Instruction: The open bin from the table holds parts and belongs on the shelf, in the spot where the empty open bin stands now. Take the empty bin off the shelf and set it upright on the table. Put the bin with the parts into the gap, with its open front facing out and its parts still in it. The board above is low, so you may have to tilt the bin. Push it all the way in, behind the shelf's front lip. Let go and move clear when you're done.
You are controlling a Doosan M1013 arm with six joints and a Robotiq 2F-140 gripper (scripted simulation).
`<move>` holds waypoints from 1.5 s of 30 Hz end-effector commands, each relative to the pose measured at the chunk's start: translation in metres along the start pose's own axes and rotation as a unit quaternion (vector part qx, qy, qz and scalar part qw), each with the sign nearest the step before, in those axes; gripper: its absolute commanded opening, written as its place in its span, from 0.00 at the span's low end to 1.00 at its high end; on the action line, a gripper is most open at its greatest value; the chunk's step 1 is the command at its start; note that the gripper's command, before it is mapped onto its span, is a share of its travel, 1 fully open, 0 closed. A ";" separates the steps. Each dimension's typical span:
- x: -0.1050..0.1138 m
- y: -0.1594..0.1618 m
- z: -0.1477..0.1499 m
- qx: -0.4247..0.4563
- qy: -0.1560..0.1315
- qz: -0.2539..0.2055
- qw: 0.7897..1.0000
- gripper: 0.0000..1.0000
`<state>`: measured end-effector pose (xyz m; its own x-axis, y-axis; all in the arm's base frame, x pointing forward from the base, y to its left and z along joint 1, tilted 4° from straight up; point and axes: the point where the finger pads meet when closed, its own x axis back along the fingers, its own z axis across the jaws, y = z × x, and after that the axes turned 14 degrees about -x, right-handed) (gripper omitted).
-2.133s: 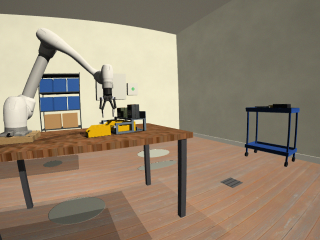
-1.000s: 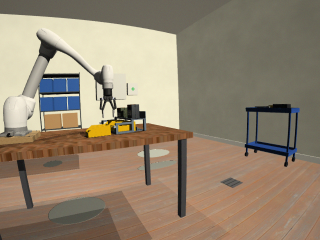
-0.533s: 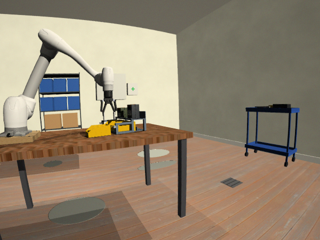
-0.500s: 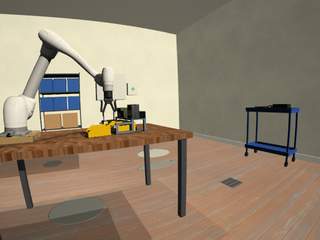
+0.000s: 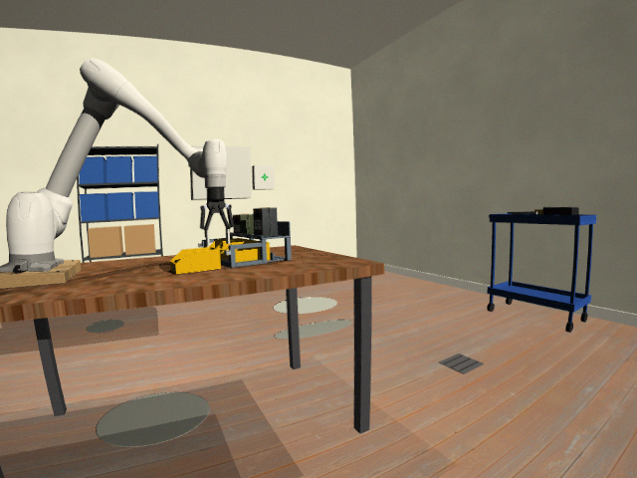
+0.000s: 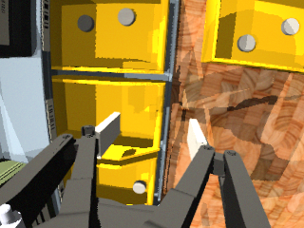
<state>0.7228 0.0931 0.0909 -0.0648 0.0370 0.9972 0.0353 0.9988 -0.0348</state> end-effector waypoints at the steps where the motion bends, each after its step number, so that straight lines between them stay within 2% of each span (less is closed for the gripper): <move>1: -0.009 -0.002 0.003 -0.001 0.002 0.000 1.000 0.62; 12: -0.016 -0.002 0.003 -0.001 0.002 0.000 1.000 0.62; 45: -0.017 -0.003 0.005 -0.001 0.002 0.000 1.000 0.62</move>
<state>0.7223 0.0920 0.0774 -0.0629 0.0366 0.9973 0.0360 0.9988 -0.0344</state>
